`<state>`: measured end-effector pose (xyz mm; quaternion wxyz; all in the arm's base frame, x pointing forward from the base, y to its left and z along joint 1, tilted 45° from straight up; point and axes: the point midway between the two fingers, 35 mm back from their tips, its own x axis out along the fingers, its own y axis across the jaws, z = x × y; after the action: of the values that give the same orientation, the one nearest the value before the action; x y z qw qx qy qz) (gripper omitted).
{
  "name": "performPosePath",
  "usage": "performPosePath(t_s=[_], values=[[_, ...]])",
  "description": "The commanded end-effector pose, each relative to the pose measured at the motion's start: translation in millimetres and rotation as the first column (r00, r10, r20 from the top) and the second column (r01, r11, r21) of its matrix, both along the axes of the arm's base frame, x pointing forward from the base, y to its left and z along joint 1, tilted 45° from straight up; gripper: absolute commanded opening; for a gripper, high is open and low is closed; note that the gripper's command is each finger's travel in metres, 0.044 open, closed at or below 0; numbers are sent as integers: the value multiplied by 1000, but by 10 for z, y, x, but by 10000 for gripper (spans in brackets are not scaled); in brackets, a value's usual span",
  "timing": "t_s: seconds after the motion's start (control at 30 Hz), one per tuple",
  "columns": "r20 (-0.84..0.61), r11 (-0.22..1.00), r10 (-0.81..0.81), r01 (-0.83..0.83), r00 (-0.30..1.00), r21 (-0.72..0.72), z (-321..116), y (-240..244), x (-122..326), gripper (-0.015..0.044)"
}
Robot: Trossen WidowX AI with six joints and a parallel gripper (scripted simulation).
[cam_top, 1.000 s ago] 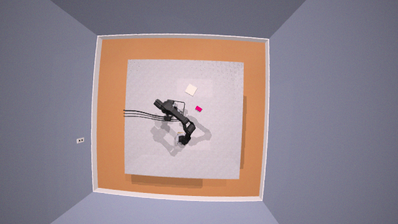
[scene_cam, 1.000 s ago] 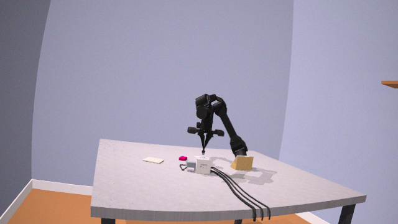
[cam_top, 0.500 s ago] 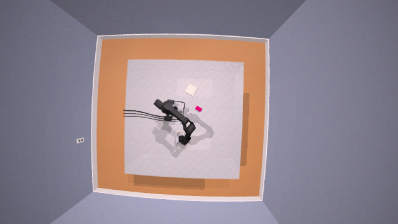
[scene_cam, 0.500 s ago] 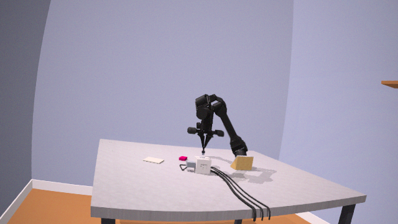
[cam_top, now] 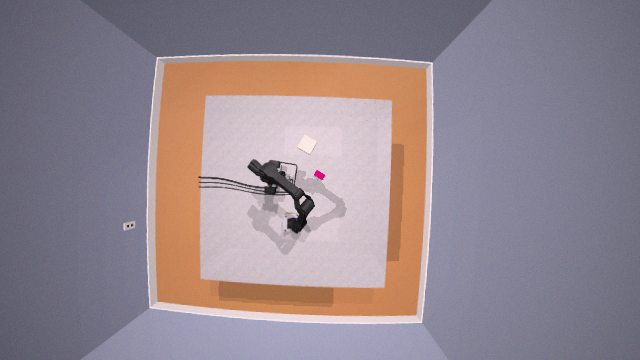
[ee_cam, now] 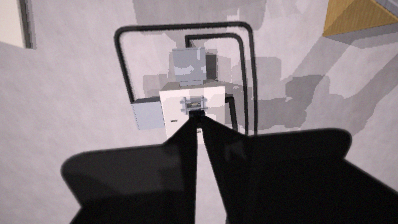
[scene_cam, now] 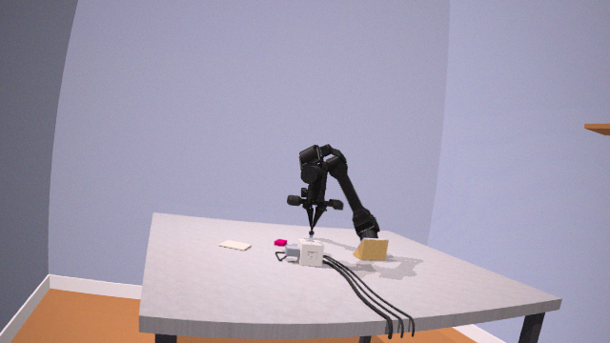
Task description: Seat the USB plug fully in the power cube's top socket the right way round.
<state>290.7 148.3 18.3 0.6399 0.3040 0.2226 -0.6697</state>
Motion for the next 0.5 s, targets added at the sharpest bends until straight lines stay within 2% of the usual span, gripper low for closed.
performPosePath(t_s=[0.0,0.47], values=[[-1,1000,7,-7,1000,-6,-2,-11,5,0],[-4,1000,9,-9,1000,-12,-7,-29,4,0]])
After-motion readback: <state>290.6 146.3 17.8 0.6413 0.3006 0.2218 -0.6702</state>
